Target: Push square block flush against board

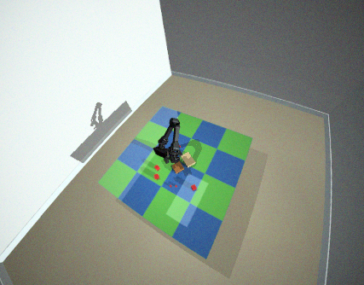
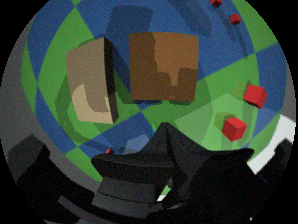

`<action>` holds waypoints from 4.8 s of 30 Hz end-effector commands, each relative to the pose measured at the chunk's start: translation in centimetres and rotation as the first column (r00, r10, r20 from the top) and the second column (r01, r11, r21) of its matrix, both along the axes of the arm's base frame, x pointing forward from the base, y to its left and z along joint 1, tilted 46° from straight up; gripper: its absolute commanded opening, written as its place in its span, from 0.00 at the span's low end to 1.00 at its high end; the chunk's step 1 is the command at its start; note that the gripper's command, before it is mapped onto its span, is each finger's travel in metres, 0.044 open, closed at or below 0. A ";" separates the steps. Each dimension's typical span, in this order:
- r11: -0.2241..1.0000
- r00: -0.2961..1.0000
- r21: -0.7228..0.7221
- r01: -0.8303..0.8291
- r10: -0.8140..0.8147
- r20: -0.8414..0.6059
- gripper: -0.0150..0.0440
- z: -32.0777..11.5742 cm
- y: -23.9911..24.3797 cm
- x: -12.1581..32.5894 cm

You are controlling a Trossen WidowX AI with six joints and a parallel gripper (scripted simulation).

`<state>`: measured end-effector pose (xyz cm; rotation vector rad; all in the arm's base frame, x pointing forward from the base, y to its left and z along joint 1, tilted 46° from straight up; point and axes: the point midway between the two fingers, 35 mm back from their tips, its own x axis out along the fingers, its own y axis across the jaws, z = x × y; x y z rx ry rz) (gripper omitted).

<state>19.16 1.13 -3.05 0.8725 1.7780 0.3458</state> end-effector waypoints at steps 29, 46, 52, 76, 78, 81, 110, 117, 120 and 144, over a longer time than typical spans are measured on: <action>1.000 1.000 -0.004 -0.003 0.003 0.016 0.25 -4.5 3.6 0.6; 1.000 1.000 -0.004 -0.002 0.002 0.015 0.25 -4.0 3.7 -0.4; 1.000 1.000 -0.004 -0.002 0.002 0.015 0.25 -3.7 3.9 -1.3; 1.000 1.000 -0.005 -0.003 0.003 0.013 0.25 1.0 0.4 -2.5; 1.000 1.000 -0.005 -0.003 0.003 0.013 0.25 1.0 0.4 -2.5; 0.999 0.999 -0.013 0.032 -0.032 -0.022 0.25 0.8 0.2 -2.2; 0.746 0.528 -0.376 0.550 -0.659 -0.536 0.25 -4.1 -4.5 2.4; 0.633 0.315 -0.496 0.594 -0.751 -0.581 0.25 -5.5 -5.5 3.3; 0.582 0.218 -0.548 0.601 -0.779 -0.588 0.25 -6.2 -6.0 3.6; 0.488 0.037 -0.639 0.595 -0.811 -0.585 0.25 -11.2 -2.7 3.4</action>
